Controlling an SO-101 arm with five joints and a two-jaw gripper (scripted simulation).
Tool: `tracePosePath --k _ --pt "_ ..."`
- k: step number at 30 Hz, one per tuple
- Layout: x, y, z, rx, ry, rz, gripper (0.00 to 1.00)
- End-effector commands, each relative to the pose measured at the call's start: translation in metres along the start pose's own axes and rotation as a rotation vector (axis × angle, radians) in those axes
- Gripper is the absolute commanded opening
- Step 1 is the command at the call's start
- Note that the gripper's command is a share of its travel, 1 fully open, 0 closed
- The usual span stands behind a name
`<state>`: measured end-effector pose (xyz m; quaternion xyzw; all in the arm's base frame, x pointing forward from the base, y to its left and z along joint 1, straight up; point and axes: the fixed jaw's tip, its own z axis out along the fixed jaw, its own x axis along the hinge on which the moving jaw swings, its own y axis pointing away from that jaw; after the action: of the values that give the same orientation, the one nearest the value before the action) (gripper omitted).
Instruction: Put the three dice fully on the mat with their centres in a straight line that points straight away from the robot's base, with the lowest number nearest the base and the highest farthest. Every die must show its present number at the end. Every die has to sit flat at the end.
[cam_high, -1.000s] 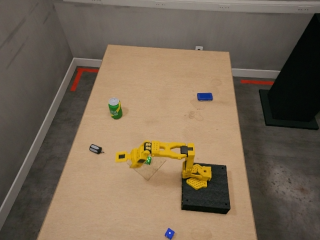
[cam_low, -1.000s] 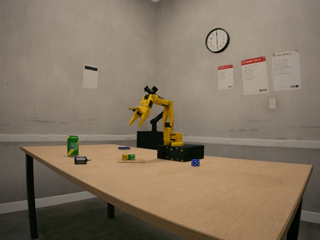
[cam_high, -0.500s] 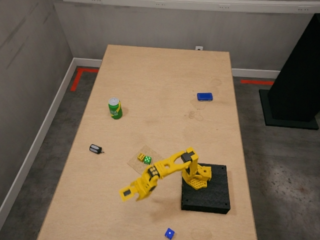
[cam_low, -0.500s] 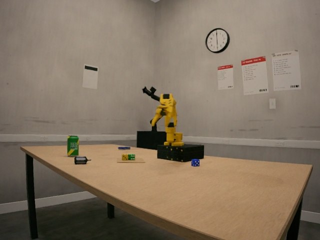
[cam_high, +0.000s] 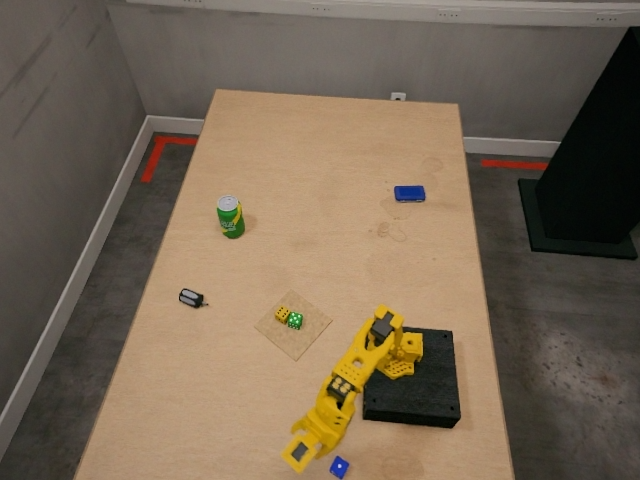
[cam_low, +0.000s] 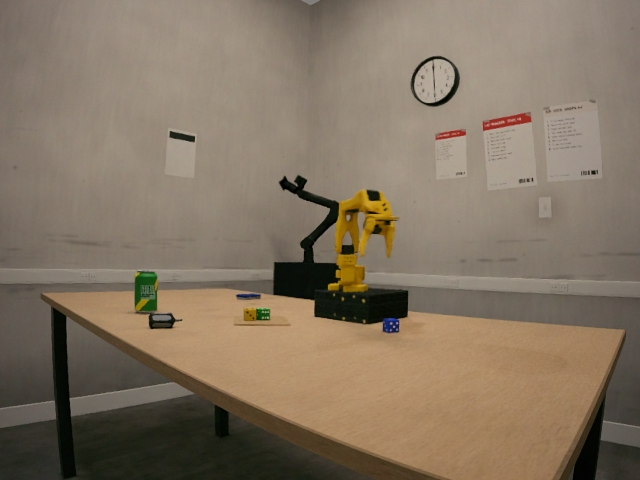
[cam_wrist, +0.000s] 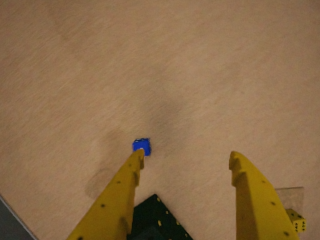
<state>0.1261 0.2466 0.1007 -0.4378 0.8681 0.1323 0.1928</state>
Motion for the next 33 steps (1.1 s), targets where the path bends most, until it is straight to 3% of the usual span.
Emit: tracePosePath --k 1,12,25,29,33 --pt "0.0 0.026 0.003 -0.044 0.0 -0.054 0.35" --pt "0.009 0.058 0.002 -0.096 0.009 -0.132 0.35" --pt "0.011 0.062 0.002 -0.103 0.015 -0.144 0.35" --pt "0.017 0.061 0.011 -0.092 0.053 -0.146 0.35" --pt "0.03 0.059 0.029 -0.069 0.137 -0.15 0.35"
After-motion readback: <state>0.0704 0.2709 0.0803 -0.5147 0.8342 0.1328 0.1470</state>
